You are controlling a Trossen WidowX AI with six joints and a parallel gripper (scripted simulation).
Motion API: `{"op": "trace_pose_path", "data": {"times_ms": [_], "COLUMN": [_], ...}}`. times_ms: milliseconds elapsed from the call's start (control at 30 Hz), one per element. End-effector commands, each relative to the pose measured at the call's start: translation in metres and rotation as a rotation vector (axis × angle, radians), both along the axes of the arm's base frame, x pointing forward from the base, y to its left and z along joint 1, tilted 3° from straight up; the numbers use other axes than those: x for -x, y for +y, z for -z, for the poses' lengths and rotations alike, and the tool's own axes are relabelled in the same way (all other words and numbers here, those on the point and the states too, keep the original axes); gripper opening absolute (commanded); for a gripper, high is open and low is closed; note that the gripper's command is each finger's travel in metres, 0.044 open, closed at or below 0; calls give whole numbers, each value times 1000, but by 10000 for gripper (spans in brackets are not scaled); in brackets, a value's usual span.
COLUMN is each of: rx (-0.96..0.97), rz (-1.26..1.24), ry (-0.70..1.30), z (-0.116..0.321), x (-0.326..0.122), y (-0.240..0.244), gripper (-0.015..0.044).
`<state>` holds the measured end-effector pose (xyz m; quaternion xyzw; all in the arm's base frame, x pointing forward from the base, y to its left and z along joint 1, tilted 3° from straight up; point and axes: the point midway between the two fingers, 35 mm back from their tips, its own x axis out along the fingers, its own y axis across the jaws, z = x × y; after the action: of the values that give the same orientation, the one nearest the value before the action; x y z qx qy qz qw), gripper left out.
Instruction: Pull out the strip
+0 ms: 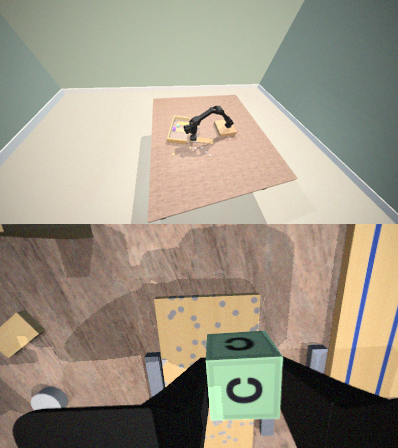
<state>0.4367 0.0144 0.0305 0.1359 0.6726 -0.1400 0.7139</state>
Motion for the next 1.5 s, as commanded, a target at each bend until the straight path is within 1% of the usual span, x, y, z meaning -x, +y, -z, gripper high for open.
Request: {"op": "trace_pose_path", "data": {"times_ms": [0,333,433,1200,1300,1367,1467], "rx": [-3,-4,-4,-4,-4,-4,-4], "rz": [-3,-6,-6,-6,-6,-6,-6], "ry": [-20,-17,-16,-10,-10,-10,-10], "z": [-16,-32,-32,-25,-24,-28,-45], "x": [10,43,48,130,136,136,136], "y": [0,-1,-1,-4,-4,-4,-4], "gripper": [0,0,0,0,0,0,0]}}
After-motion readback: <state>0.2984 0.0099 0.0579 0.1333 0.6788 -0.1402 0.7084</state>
